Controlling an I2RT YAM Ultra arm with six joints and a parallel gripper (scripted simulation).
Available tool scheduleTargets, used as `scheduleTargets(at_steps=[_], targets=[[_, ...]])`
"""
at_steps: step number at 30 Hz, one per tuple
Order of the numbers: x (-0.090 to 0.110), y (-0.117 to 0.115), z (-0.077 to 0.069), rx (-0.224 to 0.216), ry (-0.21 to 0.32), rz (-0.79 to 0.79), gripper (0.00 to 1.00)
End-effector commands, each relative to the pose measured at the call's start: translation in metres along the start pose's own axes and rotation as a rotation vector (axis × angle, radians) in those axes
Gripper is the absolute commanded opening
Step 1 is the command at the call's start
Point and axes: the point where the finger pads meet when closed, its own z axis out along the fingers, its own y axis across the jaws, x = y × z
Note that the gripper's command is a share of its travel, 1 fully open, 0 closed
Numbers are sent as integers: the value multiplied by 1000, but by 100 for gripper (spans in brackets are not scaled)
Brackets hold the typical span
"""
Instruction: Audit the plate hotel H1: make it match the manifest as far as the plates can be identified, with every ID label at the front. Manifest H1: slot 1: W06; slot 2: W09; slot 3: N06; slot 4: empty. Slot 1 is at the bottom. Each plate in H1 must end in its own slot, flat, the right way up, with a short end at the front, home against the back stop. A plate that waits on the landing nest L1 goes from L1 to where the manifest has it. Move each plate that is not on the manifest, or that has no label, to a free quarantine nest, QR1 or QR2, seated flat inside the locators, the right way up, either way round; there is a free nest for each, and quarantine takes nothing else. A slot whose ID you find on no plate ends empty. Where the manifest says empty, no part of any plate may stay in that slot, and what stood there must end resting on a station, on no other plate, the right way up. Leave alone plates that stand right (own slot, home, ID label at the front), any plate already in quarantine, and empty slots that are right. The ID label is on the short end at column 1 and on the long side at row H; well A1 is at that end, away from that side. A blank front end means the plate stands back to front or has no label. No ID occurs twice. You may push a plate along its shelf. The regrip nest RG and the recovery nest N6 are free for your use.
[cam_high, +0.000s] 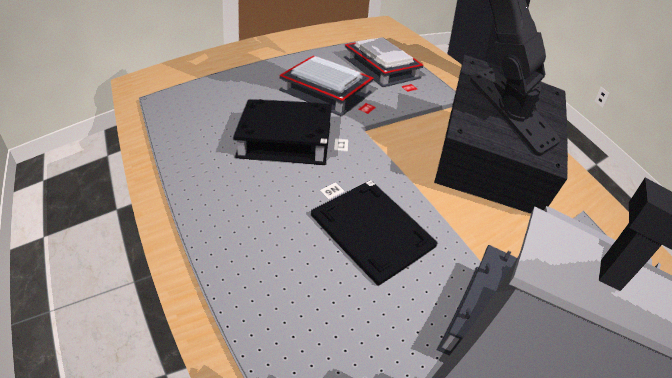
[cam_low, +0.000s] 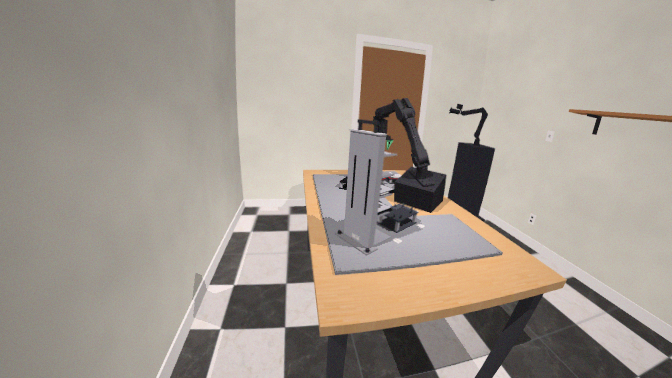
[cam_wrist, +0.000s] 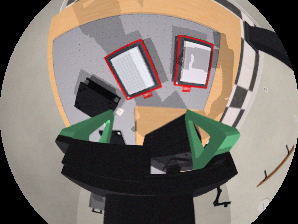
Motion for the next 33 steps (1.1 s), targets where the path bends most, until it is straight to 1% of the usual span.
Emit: scheduleTargets(at_steps=[1, 4, 5, 10, 11, 15, 18, 20, 21, 22, 26, 27, 28, 33], targets=[[4, 11, -8, -14, -24, 20, 100], [4, 10, -8, -15, -26, 30, 100], [6, 17, -7, -13, -24, 20, 100], [13, 33, -8, -13, -16, 21, 100], [10, 38, -13, -18, -34, 17, 100], [11, 53, -18, -23, -49, 13, 100], [16, 62, -18, -22, -43, 15, 100], [16, 62, -18, -22, -43, 15, 100], [14, 62, -19, -22, -52, 23, 100], [17, 68, -18, -20, -48, 14, 100], [23, 81, -18, -23, -41, 15, 100], [22, 84, -16, -34, -59, -4, 100], [31, 82, -8, -30, -34, -12, 100], [44, 92, -7, -60, -53, -99, 100]])
